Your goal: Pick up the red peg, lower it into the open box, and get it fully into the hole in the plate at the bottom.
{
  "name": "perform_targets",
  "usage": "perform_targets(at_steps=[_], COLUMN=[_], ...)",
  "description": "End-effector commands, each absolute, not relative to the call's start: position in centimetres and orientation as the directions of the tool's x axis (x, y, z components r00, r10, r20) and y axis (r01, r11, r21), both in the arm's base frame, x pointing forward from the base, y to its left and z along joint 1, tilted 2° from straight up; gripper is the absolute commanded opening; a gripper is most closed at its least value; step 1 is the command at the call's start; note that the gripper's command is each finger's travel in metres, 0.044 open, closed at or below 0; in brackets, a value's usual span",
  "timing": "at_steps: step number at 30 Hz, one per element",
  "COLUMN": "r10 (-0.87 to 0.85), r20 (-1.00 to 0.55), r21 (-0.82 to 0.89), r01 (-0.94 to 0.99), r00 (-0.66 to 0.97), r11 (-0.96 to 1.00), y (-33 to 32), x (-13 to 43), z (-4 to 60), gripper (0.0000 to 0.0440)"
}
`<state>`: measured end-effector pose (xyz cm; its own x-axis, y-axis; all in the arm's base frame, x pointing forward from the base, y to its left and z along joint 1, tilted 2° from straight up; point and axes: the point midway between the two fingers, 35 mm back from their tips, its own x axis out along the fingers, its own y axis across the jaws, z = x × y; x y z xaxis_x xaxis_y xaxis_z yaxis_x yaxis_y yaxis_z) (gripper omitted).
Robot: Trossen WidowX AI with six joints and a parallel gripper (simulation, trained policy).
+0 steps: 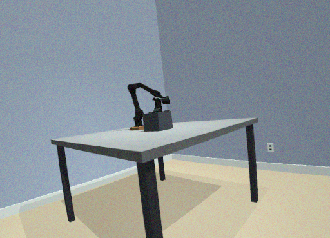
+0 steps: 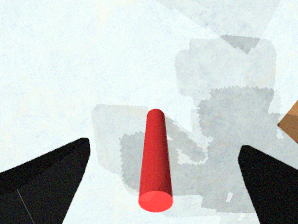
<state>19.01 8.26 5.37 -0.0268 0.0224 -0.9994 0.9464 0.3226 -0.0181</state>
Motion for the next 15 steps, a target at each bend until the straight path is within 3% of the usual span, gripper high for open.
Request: perform_targets(at_steps=[1,15], r10=[0.037,0.084], r20=[-0.999,-0.995], r21=[-0.02,-0.021], r01=[0.953,0.948], r00=[-0.033,-0.05], r11=[0.303,0.318], y=[8.3,8.6], x=[19.1,19.9], z=[4.5,3.1], gripper=[0.037,0.002])
